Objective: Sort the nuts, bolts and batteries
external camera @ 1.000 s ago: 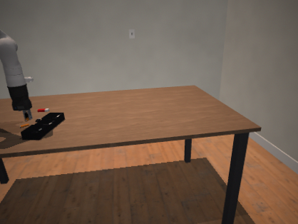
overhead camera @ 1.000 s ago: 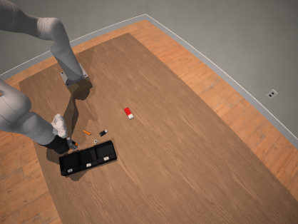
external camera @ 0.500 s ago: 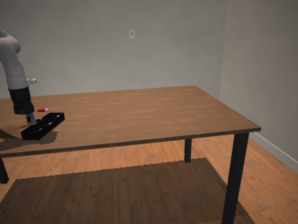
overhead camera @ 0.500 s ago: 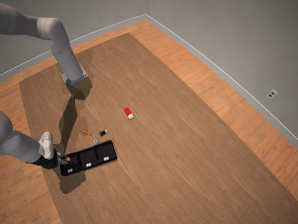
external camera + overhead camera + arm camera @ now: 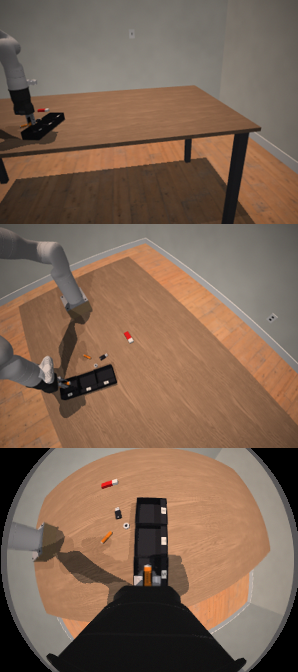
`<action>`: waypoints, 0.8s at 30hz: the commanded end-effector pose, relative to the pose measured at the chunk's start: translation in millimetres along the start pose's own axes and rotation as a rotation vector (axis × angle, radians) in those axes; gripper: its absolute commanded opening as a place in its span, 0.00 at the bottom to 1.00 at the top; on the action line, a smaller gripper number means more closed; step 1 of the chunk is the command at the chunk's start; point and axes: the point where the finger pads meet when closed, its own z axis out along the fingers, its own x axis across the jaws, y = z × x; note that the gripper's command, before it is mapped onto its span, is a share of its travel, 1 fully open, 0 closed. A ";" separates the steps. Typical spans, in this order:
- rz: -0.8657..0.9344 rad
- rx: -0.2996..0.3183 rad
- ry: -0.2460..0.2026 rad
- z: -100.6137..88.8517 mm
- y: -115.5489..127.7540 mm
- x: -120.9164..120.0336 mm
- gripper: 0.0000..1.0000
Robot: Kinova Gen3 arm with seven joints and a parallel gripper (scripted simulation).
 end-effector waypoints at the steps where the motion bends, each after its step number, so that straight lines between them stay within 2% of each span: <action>1: 0.000 -0.001 0.002 -0.9 0.0 0.5 0.31; 12: 0.000 -0.001 0.002 7.1 -0.2 0.4 0.31; 24: 0.000 -0.001 0.002 31.1 -0.1 0.4 0.31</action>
